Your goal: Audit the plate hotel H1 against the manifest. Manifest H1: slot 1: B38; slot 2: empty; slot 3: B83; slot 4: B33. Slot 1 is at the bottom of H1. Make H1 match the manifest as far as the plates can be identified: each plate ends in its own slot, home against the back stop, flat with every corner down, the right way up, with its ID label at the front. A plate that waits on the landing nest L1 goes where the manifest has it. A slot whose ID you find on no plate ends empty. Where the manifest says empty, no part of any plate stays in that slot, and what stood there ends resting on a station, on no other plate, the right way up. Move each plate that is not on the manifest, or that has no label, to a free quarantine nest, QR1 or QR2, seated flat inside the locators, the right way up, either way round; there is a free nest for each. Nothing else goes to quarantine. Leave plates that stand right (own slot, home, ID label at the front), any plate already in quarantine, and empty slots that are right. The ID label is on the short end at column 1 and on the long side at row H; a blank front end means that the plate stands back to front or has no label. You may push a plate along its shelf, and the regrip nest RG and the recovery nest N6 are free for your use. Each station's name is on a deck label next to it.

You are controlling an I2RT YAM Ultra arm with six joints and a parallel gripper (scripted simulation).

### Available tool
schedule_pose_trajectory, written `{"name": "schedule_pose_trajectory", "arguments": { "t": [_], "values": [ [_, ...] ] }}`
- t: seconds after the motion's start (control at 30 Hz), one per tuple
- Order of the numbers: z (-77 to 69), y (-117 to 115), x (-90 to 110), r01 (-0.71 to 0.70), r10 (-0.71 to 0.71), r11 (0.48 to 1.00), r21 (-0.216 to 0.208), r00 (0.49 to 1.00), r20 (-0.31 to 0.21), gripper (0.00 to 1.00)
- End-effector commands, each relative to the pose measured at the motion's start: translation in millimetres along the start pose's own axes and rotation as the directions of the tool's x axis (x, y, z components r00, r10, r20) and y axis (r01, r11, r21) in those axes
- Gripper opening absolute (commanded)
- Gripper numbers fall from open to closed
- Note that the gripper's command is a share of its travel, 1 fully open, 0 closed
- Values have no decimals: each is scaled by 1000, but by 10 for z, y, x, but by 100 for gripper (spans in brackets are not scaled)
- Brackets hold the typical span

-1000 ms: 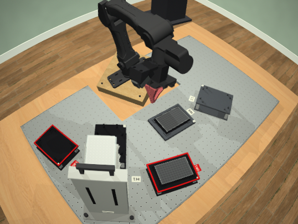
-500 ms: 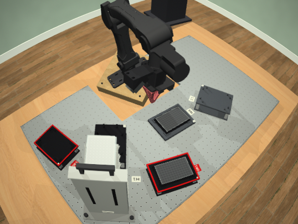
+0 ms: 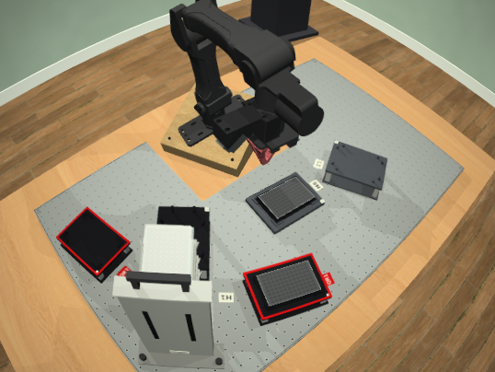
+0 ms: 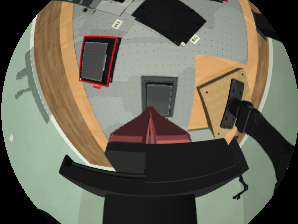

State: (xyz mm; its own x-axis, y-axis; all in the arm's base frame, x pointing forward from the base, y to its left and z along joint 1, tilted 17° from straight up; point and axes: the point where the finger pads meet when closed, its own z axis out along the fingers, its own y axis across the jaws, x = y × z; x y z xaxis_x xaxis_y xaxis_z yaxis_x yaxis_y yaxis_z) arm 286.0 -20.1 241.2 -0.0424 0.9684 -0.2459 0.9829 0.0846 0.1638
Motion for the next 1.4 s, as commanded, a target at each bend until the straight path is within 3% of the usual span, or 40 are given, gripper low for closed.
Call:
{"name": "schedule_pose_trajectory", "arguments": {
  "t": [0.0,1.2,1.23,1.37],
  "values": [
    [-31,-8,83,-19,19,1000,-7,1000,0,0],
    [-30,-222,1123,-18,18,1000,1,1000,-6,0],
    [2,-241,1113,-16,16,1000,9,1000,-2,100],
    [134,-242,1114,-16,16,1000,9,1000,-2,100]
  ]
}}
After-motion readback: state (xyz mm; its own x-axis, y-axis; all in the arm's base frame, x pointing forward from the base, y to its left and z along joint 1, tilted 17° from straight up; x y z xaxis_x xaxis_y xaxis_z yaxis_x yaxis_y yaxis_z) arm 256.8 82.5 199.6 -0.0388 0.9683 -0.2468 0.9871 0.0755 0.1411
